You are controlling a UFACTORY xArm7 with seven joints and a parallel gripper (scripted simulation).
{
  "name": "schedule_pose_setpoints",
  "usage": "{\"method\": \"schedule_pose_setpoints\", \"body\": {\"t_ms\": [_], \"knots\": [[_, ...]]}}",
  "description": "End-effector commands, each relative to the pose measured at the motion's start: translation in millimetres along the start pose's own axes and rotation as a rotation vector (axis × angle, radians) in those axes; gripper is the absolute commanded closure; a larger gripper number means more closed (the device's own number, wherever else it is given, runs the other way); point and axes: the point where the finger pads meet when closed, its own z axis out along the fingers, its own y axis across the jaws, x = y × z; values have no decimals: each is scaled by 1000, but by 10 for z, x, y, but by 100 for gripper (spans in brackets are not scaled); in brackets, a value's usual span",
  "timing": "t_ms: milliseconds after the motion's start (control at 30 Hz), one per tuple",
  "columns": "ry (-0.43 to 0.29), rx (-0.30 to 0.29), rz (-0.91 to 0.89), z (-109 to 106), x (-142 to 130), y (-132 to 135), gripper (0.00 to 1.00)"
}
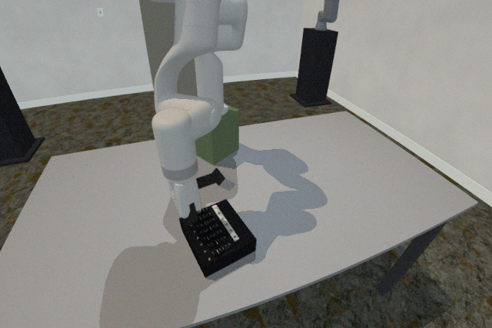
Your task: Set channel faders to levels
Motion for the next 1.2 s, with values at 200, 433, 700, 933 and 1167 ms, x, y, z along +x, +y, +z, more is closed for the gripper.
{"method": "schedule_pose_setpoints", "body": {"t_ms": [200, 433, 700, 933, 1167], "knots": [[-2, -3, 0, -11, -9, 13, 100], [-2, -3, 0, -1, -9, 13, 100], [-2, -3, 0, 49, -9, 14, 100], [-2, -3, 0, 83, -9, 14, 100], [-2, -3, 0, 108, -9, 14, 100]]}}
